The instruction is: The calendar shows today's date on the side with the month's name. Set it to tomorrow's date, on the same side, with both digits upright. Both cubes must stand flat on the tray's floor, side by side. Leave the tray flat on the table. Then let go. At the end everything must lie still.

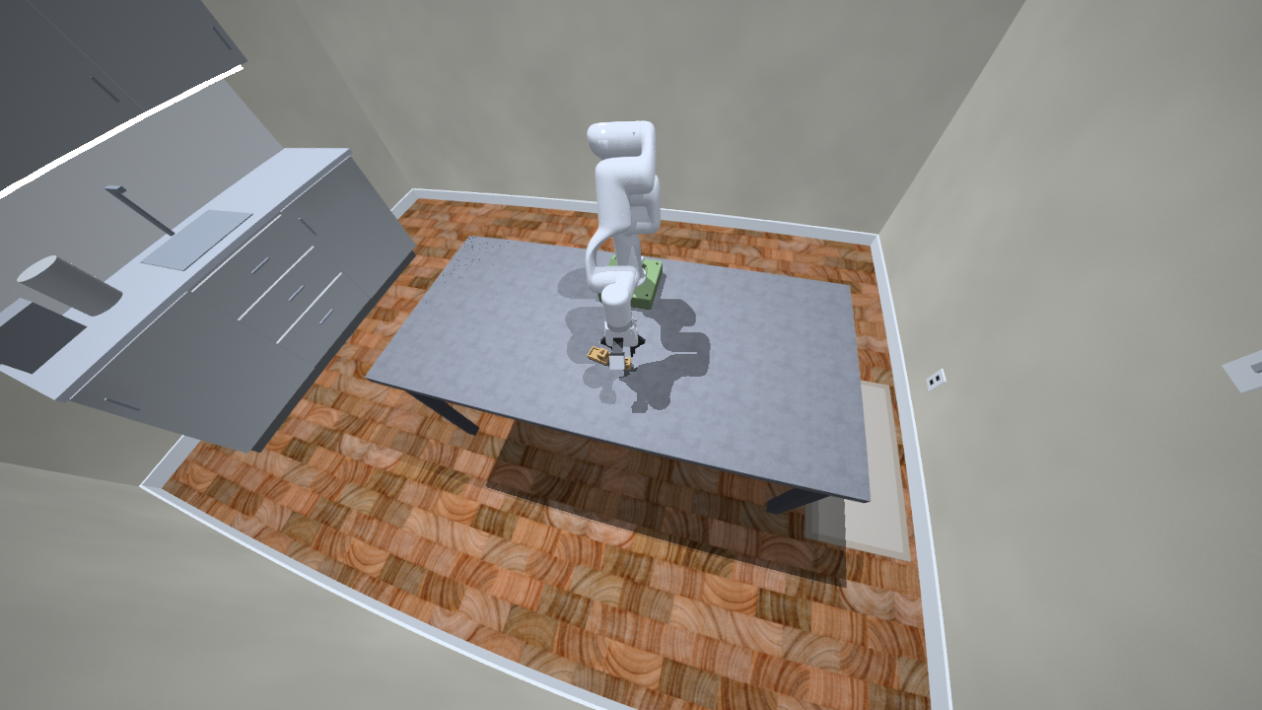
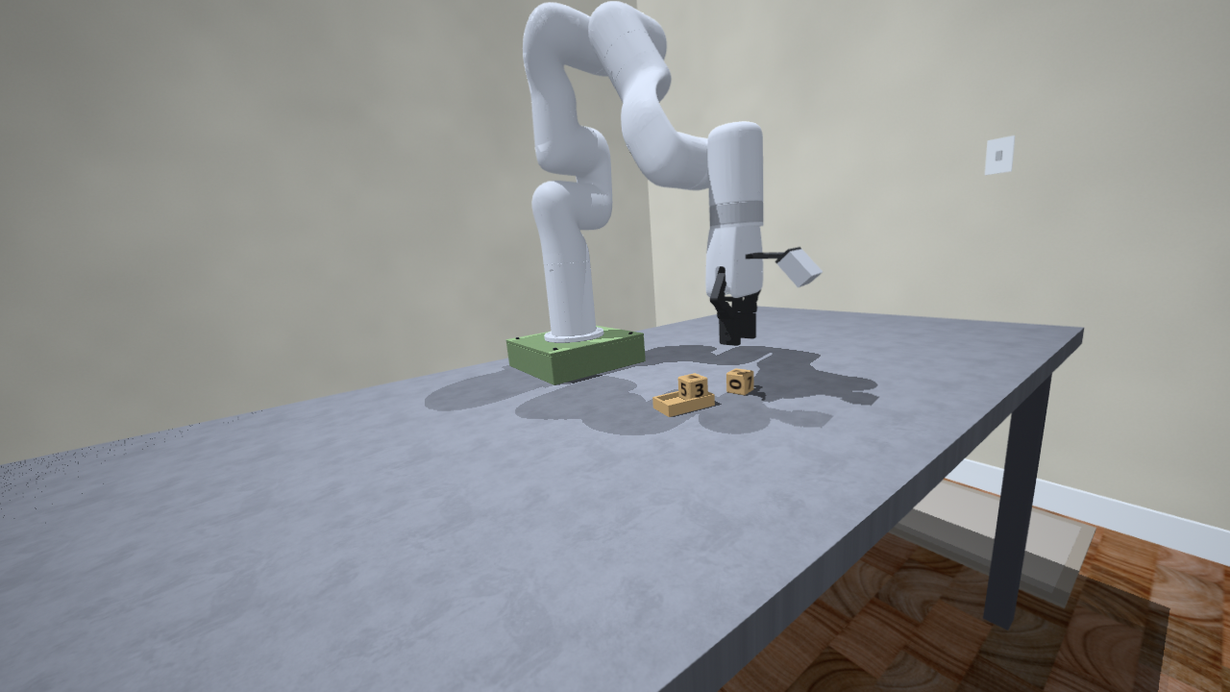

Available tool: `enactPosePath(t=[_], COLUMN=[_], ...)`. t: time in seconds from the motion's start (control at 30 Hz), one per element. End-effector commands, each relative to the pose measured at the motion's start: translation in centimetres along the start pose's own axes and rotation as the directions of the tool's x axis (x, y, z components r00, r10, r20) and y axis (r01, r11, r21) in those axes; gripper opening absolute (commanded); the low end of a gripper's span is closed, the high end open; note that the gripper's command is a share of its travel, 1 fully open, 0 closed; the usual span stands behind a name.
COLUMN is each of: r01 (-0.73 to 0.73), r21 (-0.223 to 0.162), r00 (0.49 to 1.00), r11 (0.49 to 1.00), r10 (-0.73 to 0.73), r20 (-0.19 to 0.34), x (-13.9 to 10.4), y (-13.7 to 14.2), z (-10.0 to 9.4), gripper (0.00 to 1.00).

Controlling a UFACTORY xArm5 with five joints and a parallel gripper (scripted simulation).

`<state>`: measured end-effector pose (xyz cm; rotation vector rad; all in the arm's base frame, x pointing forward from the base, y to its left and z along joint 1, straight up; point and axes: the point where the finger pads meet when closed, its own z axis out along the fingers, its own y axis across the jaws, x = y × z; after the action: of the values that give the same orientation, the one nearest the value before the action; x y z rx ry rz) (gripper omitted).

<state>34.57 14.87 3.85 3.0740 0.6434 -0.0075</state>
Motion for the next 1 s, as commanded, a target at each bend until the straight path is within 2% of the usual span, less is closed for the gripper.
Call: enactPosePath(t=[0.0, 0.5, 0.97], r01=[0.0, 0.0, 0.0], r21=[0.0, 0.0, 0.0], r00=[1.0, 1.0, 1.0], r11=[1.0, 1.0, 1.0], r10=[0.0, 0.0, 0.0], r20=[-0.003, -0.003, -0.003], x=[0.1, 0.1, 0.1], y=[0.0, 0.0, -0.1], z=[0.2, 2.6, 3.8], gripper=[0.49, 0.49, 0.49])
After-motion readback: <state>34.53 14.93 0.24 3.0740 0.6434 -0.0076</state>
